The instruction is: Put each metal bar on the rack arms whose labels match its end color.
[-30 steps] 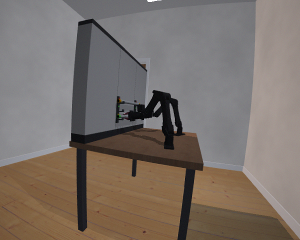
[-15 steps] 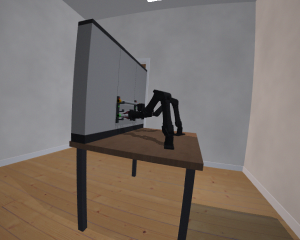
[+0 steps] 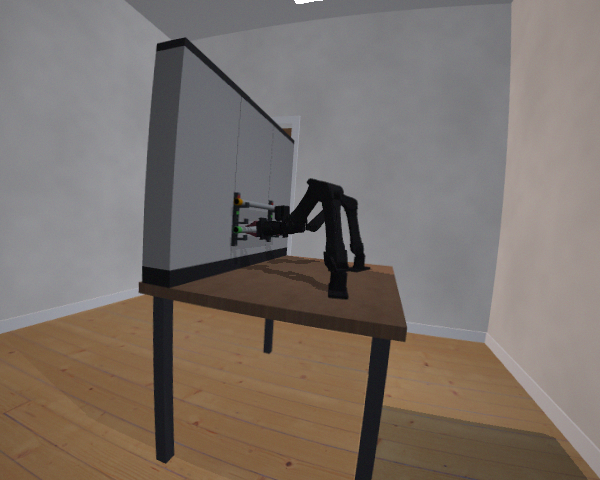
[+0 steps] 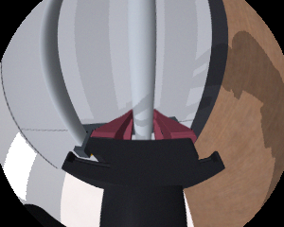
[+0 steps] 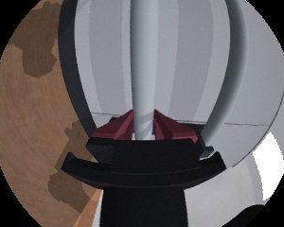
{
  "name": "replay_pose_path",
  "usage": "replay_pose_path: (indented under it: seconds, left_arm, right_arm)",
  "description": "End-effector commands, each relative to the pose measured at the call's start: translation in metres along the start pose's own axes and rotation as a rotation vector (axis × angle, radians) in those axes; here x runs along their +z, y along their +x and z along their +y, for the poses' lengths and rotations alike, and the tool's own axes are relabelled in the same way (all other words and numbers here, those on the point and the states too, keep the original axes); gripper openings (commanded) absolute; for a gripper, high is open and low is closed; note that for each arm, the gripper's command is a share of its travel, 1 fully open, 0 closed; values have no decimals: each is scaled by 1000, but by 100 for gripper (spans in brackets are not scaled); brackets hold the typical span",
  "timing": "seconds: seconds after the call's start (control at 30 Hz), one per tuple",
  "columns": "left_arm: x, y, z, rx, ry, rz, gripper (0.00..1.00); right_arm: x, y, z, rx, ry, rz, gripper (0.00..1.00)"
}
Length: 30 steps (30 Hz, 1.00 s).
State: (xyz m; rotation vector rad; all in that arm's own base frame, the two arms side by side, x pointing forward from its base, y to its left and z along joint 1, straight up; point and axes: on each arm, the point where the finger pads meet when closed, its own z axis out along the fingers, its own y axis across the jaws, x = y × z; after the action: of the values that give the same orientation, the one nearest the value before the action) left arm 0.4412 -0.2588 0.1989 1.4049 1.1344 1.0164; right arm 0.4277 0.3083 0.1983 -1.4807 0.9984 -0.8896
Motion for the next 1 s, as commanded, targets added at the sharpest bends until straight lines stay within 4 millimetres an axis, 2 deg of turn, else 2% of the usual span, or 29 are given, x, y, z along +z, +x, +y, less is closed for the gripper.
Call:
replay_pose_path:
  seconds: [0.0,0.57,0.97]
  left_arm:
    - [-2,2,57,-13,-125,14,0]
    - [-17,2,56,-13,-125,14,0]
    - [-27,2,47,-13,-125,14,0]
  right_arm:
    - [-3,2,-59,11,132,10,0]
    - [-17,2,-58,11,132,10,0]
    - [-27,2,-49,11,131,10,0]
